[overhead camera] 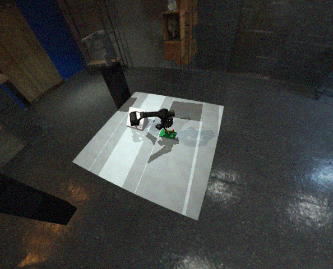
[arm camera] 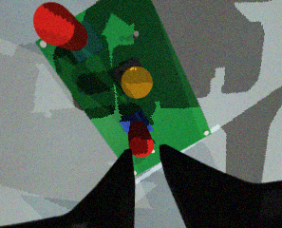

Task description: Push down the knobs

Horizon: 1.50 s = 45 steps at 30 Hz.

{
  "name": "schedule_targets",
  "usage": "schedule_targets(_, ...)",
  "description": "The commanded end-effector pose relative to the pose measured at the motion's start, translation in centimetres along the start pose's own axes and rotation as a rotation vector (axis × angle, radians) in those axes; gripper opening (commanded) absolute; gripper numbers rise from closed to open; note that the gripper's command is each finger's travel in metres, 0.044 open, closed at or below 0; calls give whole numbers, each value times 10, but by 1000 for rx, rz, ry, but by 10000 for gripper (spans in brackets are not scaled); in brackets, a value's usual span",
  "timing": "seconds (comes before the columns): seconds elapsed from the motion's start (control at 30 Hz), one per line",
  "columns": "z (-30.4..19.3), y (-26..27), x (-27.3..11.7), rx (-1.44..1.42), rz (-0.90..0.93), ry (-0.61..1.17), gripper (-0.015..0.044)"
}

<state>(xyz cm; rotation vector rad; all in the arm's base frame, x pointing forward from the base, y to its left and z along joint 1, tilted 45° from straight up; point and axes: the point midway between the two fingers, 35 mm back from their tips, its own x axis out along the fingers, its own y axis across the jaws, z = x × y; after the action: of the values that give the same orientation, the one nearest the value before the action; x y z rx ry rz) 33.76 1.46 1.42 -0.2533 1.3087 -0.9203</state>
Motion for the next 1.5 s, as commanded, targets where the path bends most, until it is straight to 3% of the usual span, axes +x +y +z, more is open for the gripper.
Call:
schedule_targets(0.0, 0, 0, 0, -2, 0, -1, 184)
schedule_targets(0.03, 0, 0, 0, -2, 0, -1, 210)
schedule_targets(0.3, 42, 1, -42, 5, 8, -1, 0)
schedule_targets(0.57, 46, 1, -46, 6, 8, -1, 0)
schedule_targets(0.73, 46, 1, -26, 6, 8, -2, 0)
schedule_targets(1.47, 46, 1, -6, 6, 7, -3, 0)
